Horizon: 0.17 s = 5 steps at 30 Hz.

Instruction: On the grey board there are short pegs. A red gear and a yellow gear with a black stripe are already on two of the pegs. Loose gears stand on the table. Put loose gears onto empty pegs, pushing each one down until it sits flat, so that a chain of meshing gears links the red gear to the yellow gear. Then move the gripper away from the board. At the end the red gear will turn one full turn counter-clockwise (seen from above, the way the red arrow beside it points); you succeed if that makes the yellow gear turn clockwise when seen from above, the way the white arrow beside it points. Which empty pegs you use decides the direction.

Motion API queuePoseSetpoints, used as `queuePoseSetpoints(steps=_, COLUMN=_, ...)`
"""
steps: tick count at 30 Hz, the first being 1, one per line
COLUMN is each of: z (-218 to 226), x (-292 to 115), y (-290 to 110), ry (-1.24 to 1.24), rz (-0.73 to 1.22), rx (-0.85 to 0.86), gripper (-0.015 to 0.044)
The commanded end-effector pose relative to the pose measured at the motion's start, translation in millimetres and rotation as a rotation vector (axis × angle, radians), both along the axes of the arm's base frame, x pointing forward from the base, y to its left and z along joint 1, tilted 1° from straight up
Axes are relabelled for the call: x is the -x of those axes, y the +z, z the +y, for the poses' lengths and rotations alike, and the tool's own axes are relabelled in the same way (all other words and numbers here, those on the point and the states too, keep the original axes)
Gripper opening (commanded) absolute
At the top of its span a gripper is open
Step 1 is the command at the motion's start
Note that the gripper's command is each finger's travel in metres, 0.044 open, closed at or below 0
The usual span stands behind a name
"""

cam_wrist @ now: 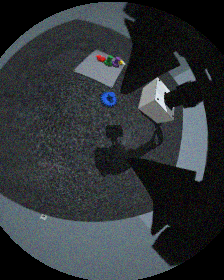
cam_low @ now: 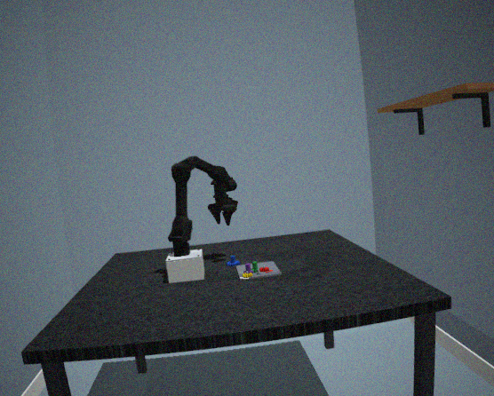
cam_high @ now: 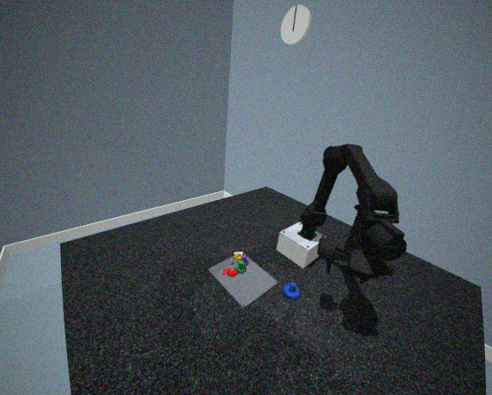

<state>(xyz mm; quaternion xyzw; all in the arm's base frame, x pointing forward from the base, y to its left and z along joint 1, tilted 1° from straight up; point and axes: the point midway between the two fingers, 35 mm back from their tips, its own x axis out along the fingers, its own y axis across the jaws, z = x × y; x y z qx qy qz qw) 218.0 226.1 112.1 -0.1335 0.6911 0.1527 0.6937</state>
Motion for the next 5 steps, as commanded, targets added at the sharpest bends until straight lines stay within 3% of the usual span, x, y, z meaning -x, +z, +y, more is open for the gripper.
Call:
queuePoseSetpoints(steps=1, z=0.9, x=-0.3, y=1.2, ry=-0.003, rz=-0.001, rx=-0.004, gripper=0.044)
queuePoseSetpoints(steps=5, z=0.9, x=-0.3, y=1.2, ry=-0.003, rz=-0.001, rx=-0.004, gripper=0.044)
